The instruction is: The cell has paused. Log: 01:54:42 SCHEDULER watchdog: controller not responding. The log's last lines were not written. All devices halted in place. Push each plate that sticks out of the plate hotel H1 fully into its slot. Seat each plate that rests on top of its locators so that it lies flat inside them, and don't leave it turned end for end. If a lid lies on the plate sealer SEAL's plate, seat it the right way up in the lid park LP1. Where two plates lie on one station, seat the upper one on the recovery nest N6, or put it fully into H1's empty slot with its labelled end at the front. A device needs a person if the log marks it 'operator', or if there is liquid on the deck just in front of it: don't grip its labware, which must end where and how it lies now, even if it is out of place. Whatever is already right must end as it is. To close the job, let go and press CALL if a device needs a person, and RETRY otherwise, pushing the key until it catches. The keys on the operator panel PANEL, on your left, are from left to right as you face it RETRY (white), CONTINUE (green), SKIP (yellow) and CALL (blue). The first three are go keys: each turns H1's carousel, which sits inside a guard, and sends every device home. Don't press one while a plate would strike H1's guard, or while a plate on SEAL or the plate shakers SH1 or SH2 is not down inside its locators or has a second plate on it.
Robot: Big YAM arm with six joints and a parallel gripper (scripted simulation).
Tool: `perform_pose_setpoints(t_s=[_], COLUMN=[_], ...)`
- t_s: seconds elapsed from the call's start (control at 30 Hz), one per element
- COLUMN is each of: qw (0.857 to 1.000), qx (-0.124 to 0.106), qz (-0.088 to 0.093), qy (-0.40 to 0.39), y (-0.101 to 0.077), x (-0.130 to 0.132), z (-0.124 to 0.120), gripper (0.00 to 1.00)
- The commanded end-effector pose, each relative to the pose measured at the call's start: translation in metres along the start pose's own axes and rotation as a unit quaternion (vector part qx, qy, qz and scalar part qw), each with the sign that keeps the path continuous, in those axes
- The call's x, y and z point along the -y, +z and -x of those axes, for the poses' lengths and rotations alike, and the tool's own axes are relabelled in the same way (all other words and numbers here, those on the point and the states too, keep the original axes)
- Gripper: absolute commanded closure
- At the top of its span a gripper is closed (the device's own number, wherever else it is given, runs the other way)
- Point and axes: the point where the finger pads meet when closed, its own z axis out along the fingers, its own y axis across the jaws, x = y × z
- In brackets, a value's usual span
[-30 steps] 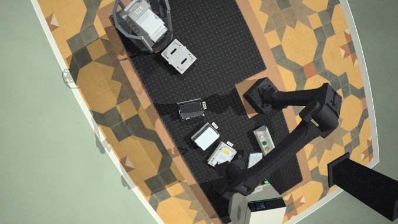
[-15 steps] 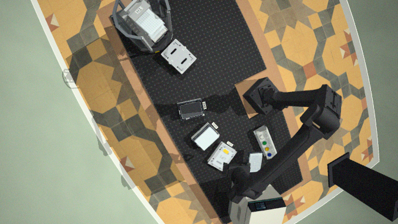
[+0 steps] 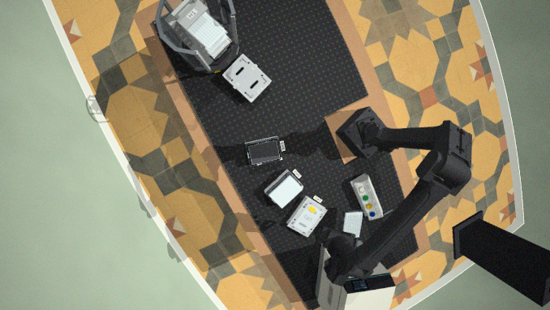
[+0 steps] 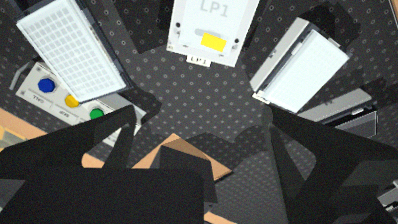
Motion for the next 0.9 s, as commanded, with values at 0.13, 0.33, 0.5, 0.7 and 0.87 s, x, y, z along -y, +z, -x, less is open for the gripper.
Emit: perform_pose_setpoints(t_s=[0.13, 0.33, 0.5, 0.7, 0.87], qw=[0.999, 0.999, 0.999, 0.995, 0.984], qx=[0.029, 0.029, 0.025, 0.047, 0.039], qz=[-0.003, -0.001, -0.001, -0.002, -0.004], qy=[0.019, 0.019, 0.022, -0.091, -0.174], y=[-0.019, -0.021, -0.018, -0.034, -0.027], x=[-0.024, -0.041, -0.046, -0.069, -0.086], z=[0.032, 0.035, 0.036, 0.033, 0.024], gripper=[0.00, 0.00, 0.00, 0.00, 0.00])
